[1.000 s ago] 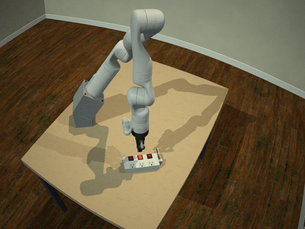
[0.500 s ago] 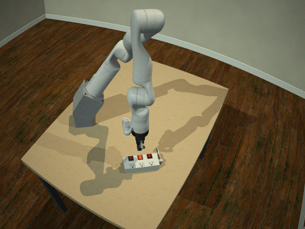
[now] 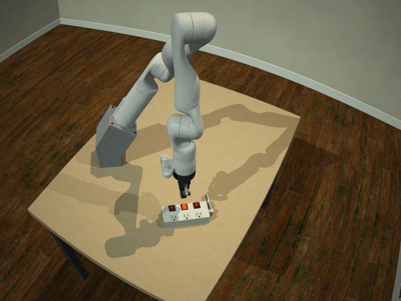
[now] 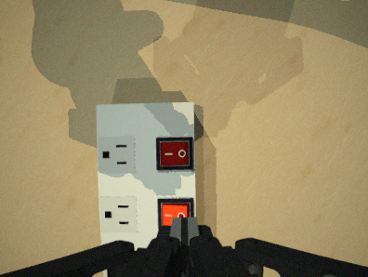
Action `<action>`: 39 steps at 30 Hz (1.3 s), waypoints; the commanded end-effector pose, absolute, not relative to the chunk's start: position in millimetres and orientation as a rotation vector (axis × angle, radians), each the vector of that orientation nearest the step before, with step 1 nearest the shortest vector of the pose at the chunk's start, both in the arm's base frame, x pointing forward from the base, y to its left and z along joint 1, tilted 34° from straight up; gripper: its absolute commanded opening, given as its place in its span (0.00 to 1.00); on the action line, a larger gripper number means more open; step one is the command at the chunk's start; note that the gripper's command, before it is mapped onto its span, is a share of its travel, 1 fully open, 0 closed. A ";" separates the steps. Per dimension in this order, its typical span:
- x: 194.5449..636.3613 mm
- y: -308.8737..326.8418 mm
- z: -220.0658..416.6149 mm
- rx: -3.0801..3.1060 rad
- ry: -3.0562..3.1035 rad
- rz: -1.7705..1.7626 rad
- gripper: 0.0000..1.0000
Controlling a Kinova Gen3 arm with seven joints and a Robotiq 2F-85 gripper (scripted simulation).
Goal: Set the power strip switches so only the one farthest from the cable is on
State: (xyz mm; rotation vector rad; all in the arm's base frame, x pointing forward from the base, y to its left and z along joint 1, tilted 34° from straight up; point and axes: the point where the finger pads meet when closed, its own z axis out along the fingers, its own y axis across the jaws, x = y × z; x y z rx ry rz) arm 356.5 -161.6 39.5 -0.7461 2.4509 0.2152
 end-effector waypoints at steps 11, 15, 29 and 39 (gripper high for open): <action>360.4 -159.1 33.4 -0.743 2.446 0.215 0.00; 362.3 -157.9 30.5 -0.743 2.446 0.215 0.00; 371.6 -151.7 16.1 -0.743 2.446 0.215 0.00; 376.2 -148.6 9.0 -0.743 2.446 0.215 0.00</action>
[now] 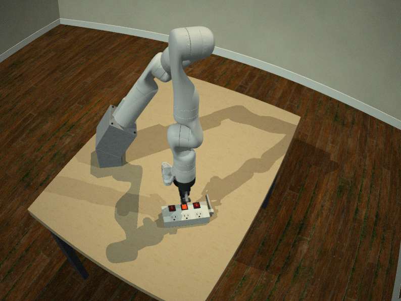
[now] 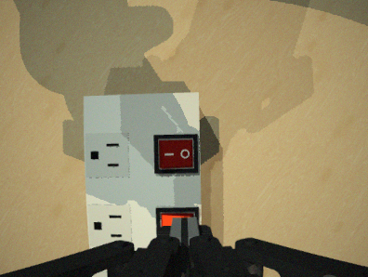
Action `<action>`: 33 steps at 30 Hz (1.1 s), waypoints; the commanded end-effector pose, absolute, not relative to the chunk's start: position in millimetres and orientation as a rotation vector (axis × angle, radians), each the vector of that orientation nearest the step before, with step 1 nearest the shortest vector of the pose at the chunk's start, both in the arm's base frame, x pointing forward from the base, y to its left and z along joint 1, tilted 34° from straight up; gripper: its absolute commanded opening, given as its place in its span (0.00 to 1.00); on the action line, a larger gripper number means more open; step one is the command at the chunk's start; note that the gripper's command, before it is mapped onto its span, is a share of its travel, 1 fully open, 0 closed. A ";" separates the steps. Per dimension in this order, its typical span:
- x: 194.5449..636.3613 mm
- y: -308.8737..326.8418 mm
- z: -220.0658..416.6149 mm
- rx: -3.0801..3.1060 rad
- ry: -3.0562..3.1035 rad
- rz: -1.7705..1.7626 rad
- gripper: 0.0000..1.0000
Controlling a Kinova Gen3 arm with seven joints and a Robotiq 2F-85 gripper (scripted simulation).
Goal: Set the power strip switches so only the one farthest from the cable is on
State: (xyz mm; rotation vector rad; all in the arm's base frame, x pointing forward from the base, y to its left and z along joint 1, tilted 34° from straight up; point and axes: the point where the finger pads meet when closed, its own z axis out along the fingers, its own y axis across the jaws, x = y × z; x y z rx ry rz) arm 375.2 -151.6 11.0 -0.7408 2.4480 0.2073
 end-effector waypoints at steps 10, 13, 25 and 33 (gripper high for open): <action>378.7 -147.0 5.3 -0.743 2.446 0.215 0.00; 378.8 -146.9 5.0 -0.743 2.446 0.215 0.00; 378.9 -146.9 4.9 -0.743 2.446 0.215 0.00; 378.9 -146.9 4.9 -0.743 2.446 0.215 0.00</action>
